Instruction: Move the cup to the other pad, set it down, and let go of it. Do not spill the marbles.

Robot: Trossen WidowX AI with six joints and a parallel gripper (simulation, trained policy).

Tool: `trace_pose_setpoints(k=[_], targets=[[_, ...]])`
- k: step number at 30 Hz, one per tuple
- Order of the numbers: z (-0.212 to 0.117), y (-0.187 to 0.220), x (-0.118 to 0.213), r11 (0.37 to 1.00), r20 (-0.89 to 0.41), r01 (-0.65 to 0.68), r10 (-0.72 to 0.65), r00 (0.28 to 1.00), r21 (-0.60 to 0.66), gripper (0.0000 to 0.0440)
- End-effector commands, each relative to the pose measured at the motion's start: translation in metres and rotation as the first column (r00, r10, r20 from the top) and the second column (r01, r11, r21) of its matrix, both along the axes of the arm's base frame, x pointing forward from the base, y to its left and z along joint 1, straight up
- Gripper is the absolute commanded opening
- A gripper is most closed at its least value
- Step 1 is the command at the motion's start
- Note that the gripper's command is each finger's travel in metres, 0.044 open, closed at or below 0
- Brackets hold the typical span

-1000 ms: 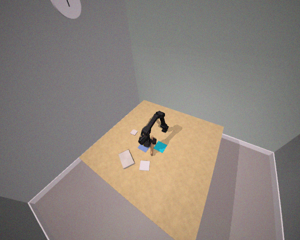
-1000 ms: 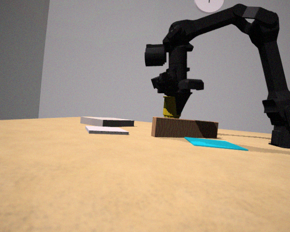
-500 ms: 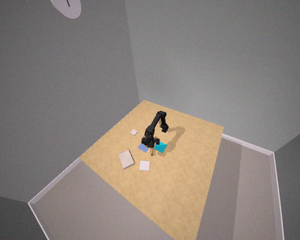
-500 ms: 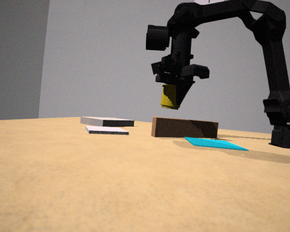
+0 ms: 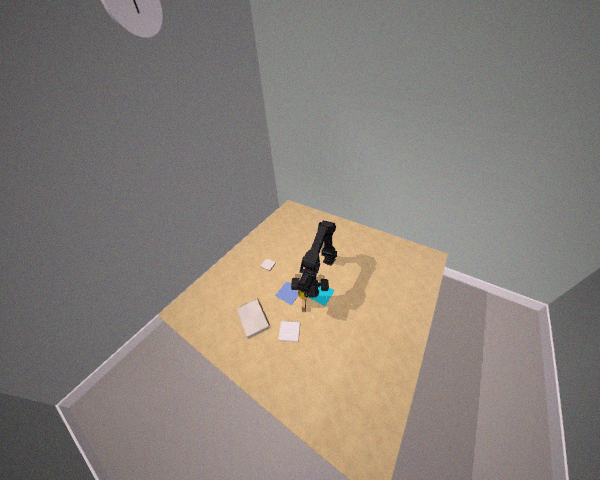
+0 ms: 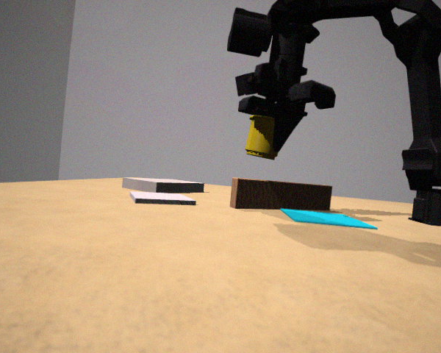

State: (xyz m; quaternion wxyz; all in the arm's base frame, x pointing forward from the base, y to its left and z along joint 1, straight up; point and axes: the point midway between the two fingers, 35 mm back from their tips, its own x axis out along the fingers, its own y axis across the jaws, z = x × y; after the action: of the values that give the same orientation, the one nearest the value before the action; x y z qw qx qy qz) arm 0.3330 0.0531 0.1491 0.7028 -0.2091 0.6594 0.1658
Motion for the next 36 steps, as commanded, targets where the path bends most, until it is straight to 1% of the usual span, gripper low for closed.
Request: trace_pose_setpoints(k=[1,16,36], targets=[[-0.002,0.011,-0.005,1.000,0.006,-0.007,0.007,1.000,0.000,0.0000],[-0.014,0.042,-0.028,1.000,0.024,-0.020,0.019,1.000,0.002,0.0000],[-0.055,0.048,-0.060,1.000,0.025,0.029,-0.029,0.999,0.002,0.0000]])
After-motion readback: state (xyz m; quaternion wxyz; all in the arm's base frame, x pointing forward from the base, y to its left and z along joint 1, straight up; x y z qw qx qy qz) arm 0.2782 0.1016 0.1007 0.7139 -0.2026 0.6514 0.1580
